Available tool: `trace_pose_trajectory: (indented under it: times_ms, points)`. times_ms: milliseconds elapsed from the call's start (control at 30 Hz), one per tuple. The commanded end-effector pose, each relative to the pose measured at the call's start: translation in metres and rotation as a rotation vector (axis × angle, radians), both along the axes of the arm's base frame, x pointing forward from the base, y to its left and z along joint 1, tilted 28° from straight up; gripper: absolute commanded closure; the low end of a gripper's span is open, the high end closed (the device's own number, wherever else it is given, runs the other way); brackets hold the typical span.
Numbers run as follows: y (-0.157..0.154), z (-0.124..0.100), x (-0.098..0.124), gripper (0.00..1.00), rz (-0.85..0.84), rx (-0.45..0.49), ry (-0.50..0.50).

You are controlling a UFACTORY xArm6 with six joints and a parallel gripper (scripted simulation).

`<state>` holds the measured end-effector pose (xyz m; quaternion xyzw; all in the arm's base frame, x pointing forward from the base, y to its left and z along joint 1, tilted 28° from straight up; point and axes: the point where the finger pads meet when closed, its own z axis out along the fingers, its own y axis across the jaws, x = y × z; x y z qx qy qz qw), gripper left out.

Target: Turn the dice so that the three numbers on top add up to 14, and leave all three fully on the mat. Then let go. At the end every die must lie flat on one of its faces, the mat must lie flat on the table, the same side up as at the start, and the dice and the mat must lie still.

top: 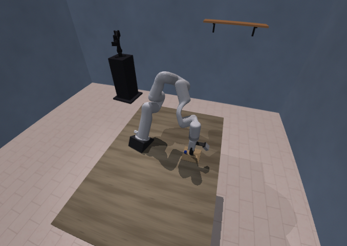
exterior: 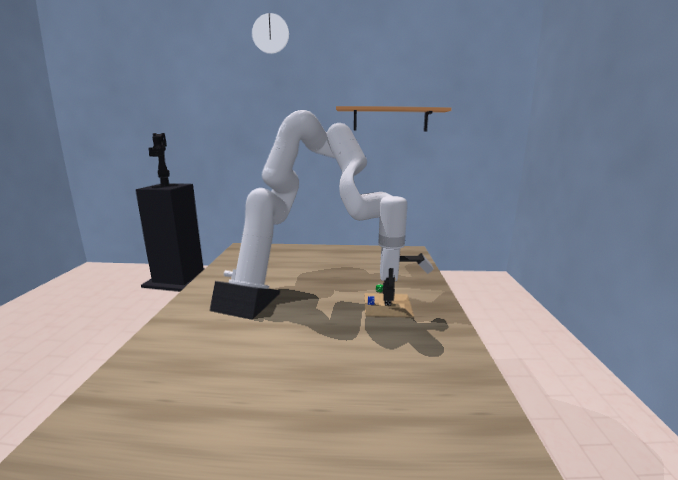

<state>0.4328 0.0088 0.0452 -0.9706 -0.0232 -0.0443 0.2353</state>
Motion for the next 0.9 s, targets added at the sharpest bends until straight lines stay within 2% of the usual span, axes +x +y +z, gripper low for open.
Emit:
trace_pose_trajectory:
  times_ms: [0,133,533,567,867]
  points:
    - [-0.014,0.029,-0.001,0.64,-0.001,-0.001,-0.003]
    - [-0.024,0.047,-0.003,0.64,-0.001,-0.001,-0.003]
    - [-0.032,0.062,-0.004,0.64,-0.001,-0.001,-0.003]
    - [-0.032,0.062,-0.004,0.0,-0.001,-0.001,-0.003]
    - [-0.032,0.062,-0.004,0.0,-0.001,-0.001,-0.003]
